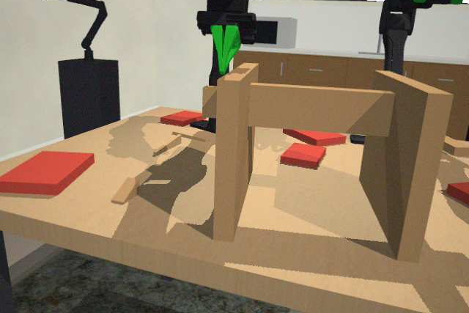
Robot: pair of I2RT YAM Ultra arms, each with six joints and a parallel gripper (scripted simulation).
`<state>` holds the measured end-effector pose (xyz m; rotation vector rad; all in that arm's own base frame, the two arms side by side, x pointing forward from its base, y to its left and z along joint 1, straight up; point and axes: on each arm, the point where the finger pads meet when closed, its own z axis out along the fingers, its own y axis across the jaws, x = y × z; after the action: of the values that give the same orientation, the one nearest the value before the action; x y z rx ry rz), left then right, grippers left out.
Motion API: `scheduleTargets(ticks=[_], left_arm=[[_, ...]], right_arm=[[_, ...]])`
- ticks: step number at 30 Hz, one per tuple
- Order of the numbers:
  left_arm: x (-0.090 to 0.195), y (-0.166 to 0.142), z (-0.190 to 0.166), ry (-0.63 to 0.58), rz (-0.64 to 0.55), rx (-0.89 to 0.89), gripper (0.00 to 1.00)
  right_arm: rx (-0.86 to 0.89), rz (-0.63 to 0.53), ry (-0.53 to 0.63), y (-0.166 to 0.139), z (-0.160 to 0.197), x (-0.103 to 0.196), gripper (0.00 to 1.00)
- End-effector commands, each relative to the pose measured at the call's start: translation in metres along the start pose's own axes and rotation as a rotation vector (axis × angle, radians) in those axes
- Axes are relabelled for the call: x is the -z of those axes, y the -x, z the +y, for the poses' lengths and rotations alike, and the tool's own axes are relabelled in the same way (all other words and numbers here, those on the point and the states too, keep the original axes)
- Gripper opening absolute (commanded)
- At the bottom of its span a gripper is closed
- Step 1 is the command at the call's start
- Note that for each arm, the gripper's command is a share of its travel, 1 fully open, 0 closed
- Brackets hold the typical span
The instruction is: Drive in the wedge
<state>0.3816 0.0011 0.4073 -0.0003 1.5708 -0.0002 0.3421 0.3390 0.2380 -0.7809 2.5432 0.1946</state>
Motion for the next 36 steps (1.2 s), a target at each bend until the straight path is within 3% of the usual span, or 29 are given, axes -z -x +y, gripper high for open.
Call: scheduleTargets(ticks=[1, 18, 19, 23, 24, 36], left_arm=[[0.001, 0.004, -0.003, -0.006, -0.010, -0.006, 0.44], [0.001, 0.004, -0.003, -0.006, -0.010, -0.006, 0.44], [0.001, 0.004, -0.003, -0.006, -0.010, -0.006, 0.44], [0.001, 0.004, -0.003, -0.006, -0.010, -0.006, 0.44], [0.001, 0.004, -0.003, -0.006, -0.010, -0.006, 0.44], [0.001, 0.004, -0.003, -0.006, -0.010, -0.006, 0.44]], right_arm=[[-0.027, -0.067, 0.008, 0.012, -0.006, 0.016, 0.00], [-0.027, -0.096, 0.012, 0.017, -0.005, 0.020, 0.00], [-0.021, -0.038, 0.008, 0.002, -0.005, 0.006, 0.00], [-0.018, -0.008, 0.007, -0.008, -0.004, -0.012, 0.00], [-0.010, 0.076, -0.009, -0.024, -0.006, -0.025, 0.00], [0.011, 0.250, -0.032, -0.063, -0.012, -0.050, 0.00]])
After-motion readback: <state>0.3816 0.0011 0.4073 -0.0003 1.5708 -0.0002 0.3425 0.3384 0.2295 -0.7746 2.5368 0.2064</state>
